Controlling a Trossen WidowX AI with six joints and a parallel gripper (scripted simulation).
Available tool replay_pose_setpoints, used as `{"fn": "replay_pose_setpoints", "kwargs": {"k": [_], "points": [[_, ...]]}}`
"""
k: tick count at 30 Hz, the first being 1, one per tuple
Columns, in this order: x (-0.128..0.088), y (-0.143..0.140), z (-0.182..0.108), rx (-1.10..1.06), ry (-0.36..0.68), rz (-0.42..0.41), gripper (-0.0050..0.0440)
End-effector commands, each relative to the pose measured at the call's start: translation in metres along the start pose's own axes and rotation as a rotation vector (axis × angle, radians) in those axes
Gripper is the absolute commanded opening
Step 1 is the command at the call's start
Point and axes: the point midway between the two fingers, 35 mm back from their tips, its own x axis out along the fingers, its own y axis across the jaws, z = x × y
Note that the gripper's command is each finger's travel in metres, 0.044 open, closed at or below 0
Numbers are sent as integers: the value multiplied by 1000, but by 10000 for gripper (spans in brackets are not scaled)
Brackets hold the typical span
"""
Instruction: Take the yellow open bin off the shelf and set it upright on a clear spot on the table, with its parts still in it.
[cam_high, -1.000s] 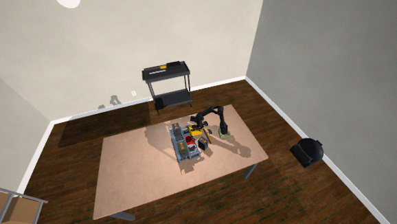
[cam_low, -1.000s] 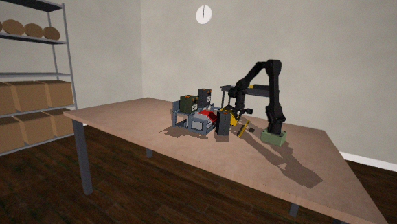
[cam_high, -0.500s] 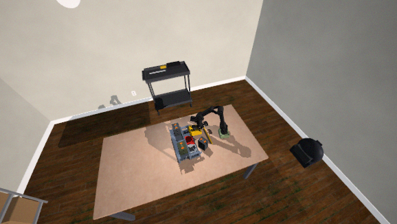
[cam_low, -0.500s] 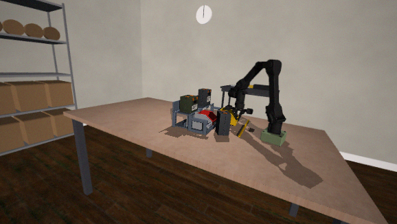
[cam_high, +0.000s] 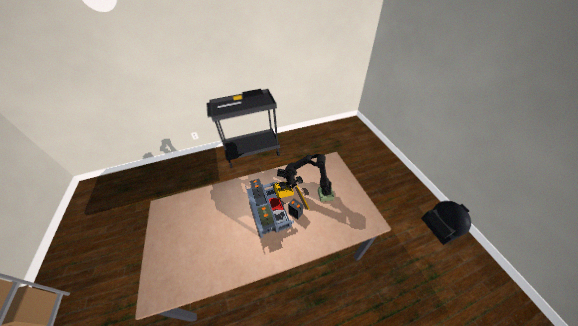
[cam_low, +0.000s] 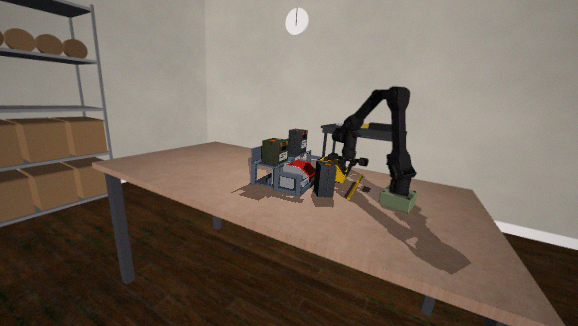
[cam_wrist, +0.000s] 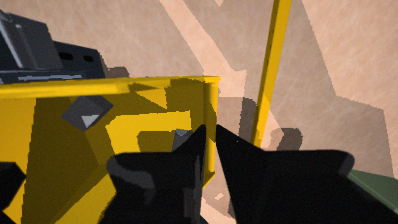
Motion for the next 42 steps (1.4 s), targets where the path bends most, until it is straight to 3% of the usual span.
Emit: {"fn": "replay_pose_setpoints", "kwargs": {"k": [1,7,8,42], "points": [[-4,3,2,3,-14,12,0],[-4,3,2,3,-14,12,0],[-6,4,2,-1,-13,19,150],[-6,4,2,-1,-13,19,150]]}}
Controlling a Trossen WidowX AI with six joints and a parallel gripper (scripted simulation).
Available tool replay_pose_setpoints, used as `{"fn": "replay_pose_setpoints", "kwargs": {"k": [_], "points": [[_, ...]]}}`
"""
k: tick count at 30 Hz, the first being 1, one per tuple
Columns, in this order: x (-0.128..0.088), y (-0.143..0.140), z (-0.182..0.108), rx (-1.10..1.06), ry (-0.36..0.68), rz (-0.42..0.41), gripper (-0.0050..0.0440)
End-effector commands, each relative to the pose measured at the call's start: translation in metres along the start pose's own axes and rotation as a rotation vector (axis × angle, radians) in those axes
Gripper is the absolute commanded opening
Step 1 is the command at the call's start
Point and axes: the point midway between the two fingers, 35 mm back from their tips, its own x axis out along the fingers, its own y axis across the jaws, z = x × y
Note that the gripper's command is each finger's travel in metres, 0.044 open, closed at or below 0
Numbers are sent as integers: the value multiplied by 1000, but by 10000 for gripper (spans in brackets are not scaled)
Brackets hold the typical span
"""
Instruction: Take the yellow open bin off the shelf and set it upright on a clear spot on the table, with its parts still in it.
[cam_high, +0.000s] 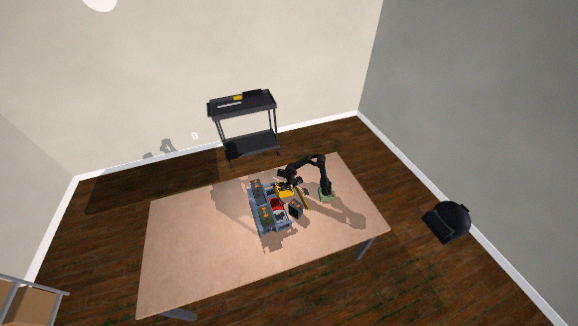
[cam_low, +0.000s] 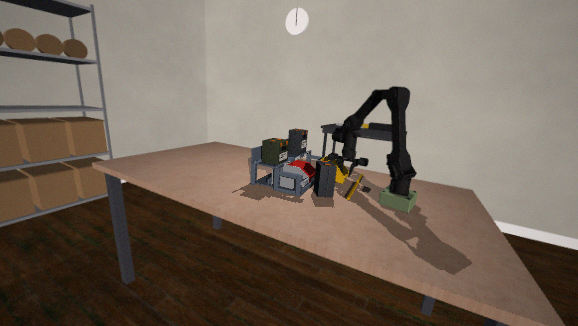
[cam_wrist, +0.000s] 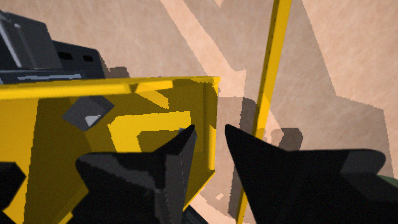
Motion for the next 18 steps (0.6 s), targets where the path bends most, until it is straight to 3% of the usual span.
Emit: {"fn": "replay_pose_setpoints", "kwargs": {"k": [1,16,18], "points": [[-6,4,2,-1,-13,19,150],[-6,4,2,-1,-13,19,150],[-28,3,2,1,-14,17,150]]}}
